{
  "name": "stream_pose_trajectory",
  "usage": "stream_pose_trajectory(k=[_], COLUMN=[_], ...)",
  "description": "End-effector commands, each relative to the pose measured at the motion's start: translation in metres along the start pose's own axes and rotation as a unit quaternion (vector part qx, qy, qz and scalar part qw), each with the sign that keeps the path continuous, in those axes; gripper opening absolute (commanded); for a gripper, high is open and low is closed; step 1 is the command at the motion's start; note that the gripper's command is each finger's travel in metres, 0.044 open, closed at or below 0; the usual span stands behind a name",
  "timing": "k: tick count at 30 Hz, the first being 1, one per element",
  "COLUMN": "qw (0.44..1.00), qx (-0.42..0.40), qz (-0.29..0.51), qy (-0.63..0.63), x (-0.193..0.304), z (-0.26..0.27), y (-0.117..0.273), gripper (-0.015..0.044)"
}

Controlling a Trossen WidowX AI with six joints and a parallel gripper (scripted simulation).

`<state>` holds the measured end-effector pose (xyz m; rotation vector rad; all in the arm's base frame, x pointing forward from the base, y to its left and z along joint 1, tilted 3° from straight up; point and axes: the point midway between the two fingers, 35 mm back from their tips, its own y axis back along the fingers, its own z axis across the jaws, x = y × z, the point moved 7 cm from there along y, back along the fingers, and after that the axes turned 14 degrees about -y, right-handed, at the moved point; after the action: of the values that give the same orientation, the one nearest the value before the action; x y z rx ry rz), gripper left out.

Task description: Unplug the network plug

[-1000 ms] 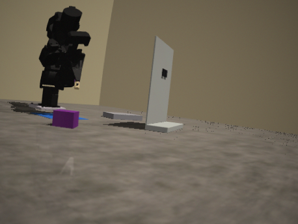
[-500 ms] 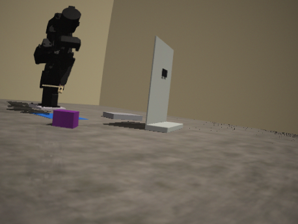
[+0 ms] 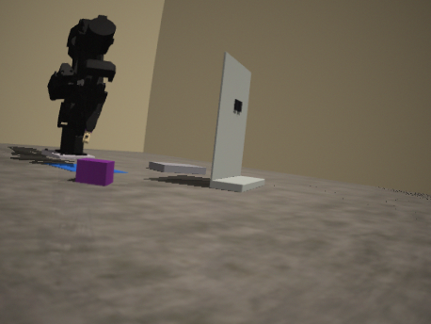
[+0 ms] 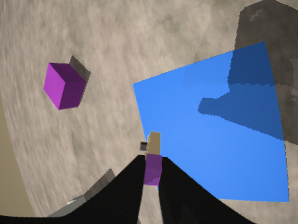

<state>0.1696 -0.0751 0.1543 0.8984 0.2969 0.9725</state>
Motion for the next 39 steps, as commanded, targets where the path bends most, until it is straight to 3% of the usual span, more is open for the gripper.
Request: stream_pose_trajectory(k=[1,39], qw=[1.0,1.0], qx=[0.003,0.004], qz=[-0.004,-0.004], qy=[-0.001,-0.002], x=[-0.002,-0.006], z=[-0.005,-0.027], y=[-0.006,-0.036], gripper=[0.0,0.0])
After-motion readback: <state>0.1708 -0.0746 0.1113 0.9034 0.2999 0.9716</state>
